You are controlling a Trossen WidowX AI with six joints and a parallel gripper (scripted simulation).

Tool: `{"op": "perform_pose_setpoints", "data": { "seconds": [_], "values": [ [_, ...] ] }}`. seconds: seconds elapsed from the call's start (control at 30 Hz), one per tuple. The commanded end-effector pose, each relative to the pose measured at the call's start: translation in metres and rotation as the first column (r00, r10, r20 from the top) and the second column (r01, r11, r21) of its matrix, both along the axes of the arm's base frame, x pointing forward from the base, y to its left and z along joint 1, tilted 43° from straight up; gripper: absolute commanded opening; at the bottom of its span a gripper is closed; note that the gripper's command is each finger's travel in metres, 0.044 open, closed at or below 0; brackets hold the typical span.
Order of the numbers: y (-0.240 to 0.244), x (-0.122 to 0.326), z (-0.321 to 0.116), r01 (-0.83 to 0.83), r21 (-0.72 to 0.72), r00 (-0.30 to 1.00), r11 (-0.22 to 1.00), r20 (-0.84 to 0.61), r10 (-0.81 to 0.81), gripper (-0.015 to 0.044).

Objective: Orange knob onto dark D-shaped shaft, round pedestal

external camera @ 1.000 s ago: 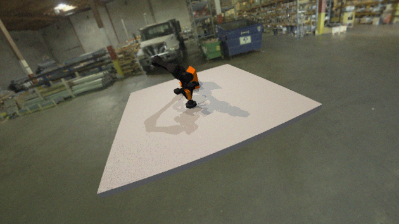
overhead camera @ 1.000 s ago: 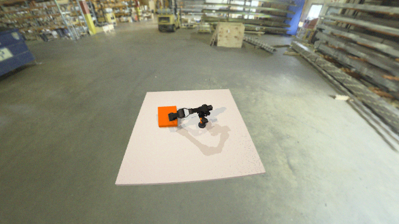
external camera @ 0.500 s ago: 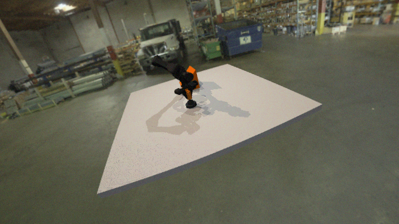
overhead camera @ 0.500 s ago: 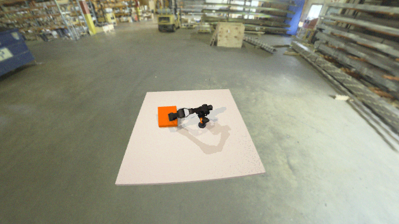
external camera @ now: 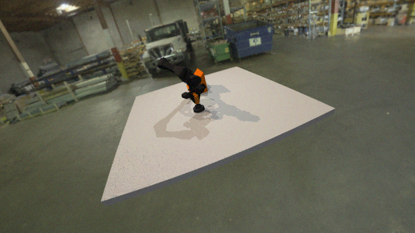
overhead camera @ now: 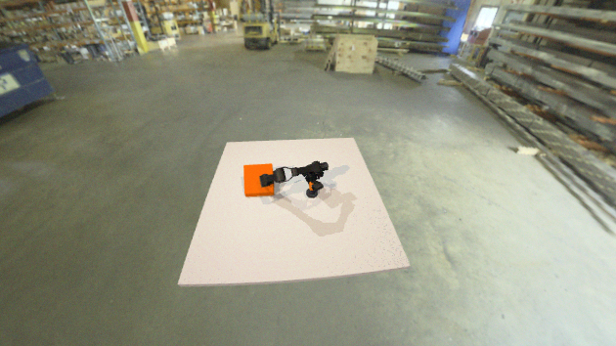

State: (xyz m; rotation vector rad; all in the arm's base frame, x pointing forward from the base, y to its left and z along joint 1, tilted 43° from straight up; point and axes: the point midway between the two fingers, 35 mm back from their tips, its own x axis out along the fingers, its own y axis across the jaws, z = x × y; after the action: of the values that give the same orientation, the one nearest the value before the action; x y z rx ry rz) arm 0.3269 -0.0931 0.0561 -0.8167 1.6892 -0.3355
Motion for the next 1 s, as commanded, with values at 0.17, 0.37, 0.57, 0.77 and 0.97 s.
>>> {"op": "perform_pose_setpoints", "data": {
  "seconds": [0.17,0.37,0.57,0.77,0.97],
  "values": [
    [0.004,-0.0003,0.0021,-0.092,0.015,0.993,0.996,-0.078,0.093,0.0],
    [0.0021,0.0004,0.0011,-0.155,0.029,0.978,0.988,-0.135,0.157,0.0],
    [-0.0001,0.0001,-0.0011,-0.155,0.029,0.978,0.988,-0.135,0.157,0.0],
    [0.0008,-0.0005,-0.0015,-0.155,0.029,0.978,0.988,-0.135,0.157,0.0],
    [0.0015,-0.0001,0.0003,-0.155,0.029,0.978,0.988,-0.135,0.157,0.0]
  ]
}}
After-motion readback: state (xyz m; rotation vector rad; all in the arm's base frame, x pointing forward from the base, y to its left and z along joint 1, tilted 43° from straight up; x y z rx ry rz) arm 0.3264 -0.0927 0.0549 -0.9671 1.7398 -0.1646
